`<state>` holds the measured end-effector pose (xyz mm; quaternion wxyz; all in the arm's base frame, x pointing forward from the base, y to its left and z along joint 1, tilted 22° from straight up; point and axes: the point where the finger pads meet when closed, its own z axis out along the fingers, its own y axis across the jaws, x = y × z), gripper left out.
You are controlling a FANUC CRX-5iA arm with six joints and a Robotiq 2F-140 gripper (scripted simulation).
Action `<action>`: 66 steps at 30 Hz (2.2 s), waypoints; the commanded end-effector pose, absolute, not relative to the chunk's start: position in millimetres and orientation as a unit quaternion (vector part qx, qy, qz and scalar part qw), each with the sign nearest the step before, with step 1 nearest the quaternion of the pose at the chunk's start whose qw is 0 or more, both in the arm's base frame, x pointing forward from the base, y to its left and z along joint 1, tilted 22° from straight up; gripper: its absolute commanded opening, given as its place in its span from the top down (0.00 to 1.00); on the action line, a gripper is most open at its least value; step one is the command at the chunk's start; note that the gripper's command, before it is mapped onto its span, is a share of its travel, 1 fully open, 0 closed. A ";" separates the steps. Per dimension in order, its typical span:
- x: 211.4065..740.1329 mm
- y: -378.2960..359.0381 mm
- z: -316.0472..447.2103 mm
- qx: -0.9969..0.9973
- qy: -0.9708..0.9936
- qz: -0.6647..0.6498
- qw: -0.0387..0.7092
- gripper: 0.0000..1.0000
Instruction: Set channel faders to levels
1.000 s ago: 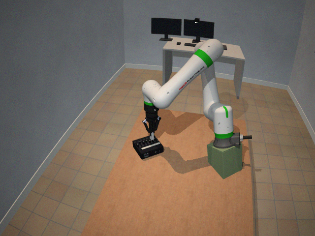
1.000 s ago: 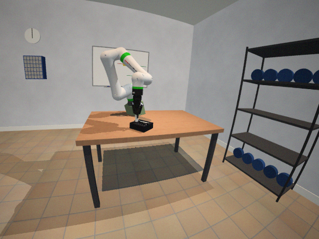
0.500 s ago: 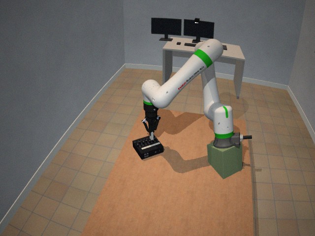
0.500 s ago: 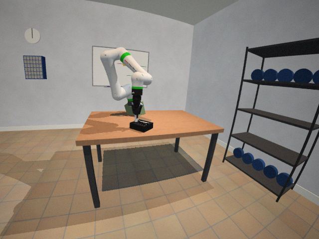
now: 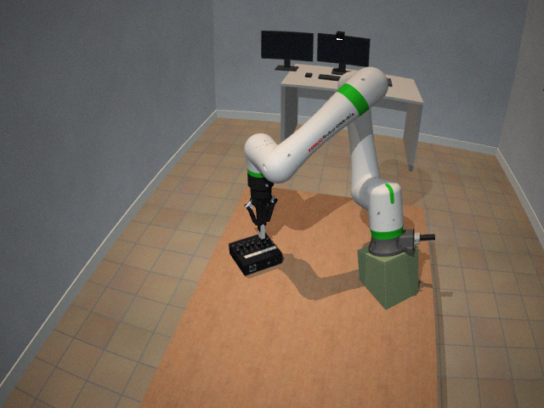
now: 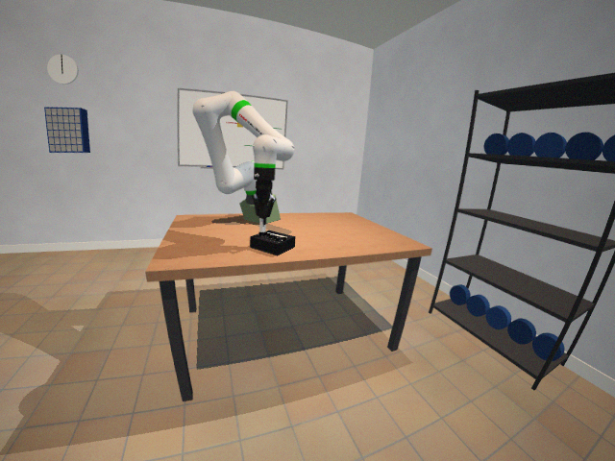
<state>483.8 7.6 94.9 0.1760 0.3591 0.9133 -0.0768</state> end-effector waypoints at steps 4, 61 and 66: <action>479.7 11.9 109.6 0.359 0.913 -0.077 0.176 1.00; 467.0 46.6 101.6 -0.270 0.939 -0.185 0.107 1.00; 464.8 52.3 98.8 -0.369 0.903 -0.199 0.091 1.00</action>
